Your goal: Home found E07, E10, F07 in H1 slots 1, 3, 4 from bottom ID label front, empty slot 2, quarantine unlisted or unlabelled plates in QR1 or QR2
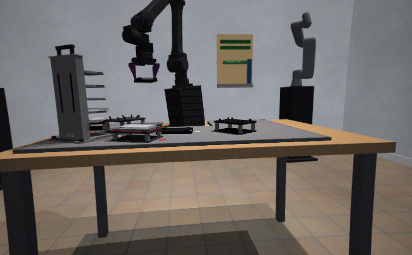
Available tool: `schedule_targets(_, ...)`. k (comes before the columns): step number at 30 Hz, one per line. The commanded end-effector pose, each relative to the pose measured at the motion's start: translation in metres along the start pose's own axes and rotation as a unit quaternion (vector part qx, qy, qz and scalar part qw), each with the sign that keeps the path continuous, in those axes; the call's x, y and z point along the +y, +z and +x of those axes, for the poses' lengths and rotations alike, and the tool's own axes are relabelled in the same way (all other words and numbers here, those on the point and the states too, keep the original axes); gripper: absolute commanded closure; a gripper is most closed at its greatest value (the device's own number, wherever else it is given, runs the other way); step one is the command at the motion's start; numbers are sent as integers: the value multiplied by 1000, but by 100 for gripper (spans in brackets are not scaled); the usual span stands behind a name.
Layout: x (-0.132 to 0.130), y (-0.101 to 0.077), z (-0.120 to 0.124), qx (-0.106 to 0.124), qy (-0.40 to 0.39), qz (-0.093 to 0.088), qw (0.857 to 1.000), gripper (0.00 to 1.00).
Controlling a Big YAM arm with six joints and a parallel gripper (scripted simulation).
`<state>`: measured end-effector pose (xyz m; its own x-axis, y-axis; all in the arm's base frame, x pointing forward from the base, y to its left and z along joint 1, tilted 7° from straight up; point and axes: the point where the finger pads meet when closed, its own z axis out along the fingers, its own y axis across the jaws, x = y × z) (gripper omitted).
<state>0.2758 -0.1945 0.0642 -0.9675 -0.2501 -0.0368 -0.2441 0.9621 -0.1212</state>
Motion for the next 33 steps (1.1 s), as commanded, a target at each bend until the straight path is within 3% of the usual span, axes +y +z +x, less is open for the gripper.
schedule_targets(1, -3, -6, -2, -5, -42, 7, 999, 14)
schedule_targets(7, 6, -8, -8, -8, -82, 10, 997, 14)
schedule_targets(8, 10, -1, -9, -2, -91, 1, 996, 14)
schedule_targets(12, 20, -7, -18, -7, -124, 9, 992, 14)
schedule_targets(28, 58, -3, -43, -4, -239, 4, 971, 14)
schedule_targets(33, 51, -4, -40, -4, -267, 6, 964, 14)
